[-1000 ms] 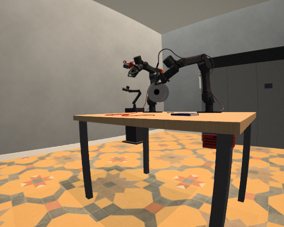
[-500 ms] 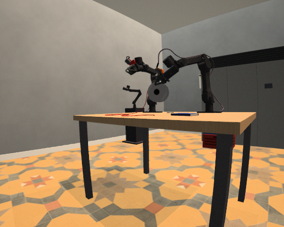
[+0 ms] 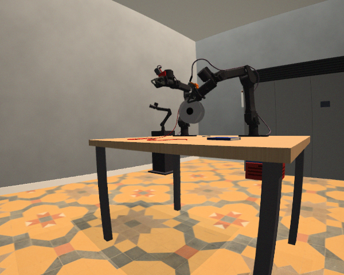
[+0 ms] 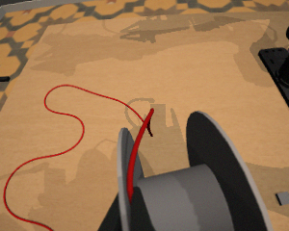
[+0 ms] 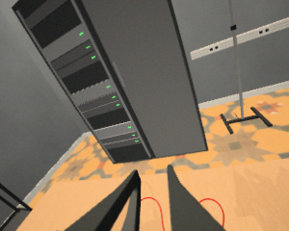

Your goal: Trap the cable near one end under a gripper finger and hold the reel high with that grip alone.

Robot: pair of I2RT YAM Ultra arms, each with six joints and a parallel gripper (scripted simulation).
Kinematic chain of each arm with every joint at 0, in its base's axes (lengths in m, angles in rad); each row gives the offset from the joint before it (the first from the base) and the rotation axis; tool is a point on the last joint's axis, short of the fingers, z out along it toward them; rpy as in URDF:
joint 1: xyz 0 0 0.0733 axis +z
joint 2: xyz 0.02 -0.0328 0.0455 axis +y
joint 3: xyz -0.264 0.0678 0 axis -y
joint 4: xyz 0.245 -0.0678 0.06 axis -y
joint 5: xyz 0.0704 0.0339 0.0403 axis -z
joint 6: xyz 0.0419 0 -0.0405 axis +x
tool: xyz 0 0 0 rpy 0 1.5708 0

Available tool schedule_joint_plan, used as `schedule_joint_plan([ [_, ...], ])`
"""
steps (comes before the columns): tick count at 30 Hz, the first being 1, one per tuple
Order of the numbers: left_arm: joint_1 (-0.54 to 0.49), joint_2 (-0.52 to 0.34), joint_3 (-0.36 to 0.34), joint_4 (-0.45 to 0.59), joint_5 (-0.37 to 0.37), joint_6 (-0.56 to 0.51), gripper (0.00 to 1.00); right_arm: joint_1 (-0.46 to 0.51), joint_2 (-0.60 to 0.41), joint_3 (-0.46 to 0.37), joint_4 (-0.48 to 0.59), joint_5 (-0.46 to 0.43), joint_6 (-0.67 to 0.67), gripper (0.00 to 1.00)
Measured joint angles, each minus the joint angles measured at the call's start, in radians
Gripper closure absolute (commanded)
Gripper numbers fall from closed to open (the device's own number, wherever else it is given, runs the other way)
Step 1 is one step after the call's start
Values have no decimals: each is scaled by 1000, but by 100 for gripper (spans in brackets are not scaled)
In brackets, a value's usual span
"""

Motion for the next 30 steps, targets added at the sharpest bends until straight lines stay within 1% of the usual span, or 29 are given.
schedule_joint_plan([
  [7, 0, -5, 4, -8, -3, -2, 100, -9, -14, -16, 51, -6, -57, 70],
  [14, -3, -13, 13, -12, -11, -12, 100, -13, -19, -19, 77, -10, -82, 70],
  [30, -17, -43, 47, -46, -62, -66, 100, -14, -19, -19, 84, -10, -92, 70],
])
